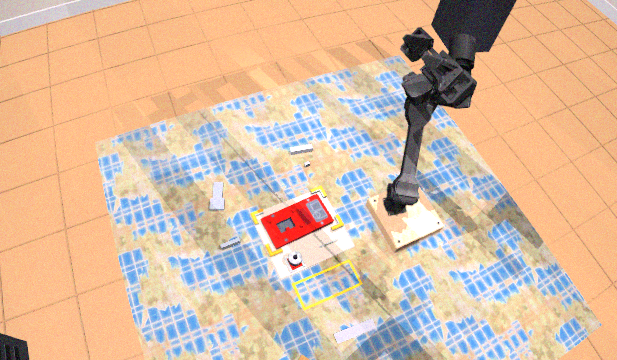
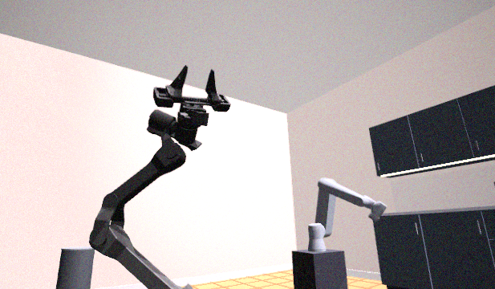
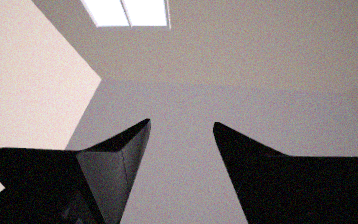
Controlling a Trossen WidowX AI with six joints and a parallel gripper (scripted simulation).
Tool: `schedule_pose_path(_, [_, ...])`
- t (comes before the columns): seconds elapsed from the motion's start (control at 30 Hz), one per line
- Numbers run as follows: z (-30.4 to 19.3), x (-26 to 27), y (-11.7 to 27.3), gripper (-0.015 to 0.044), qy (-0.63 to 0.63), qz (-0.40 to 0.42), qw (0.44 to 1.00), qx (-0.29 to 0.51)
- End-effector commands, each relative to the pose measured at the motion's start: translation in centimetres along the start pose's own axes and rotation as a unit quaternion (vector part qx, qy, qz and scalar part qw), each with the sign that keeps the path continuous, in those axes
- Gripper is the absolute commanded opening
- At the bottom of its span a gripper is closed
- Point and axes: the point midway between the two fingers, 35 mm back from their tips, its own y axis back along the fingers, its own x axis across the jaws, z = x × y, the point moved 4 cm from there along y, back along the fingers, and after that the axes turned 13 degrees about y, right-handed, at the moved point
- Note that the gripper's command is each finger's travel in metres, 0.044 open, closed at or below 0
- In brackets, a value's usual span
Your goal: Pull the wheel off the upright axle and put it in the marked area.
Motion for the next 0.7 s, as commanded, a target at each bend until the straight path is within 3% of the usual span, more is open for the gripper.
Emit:
schedule_pose_path(0.0, [1.1, -4.3, -1.2, 0.0300, 0.107, -0.041, 0.993, -0.009])
schedule_pose_path(0.33, [6.8, -12.7, -3.5, 0.0300, 0.312, -0.150, 0.937, -0.054])
schedule_pose_path(0.67, [15.5, -18.6, -4.9, 0.0300, 0.465, -0.274, 0.833, -0.121])
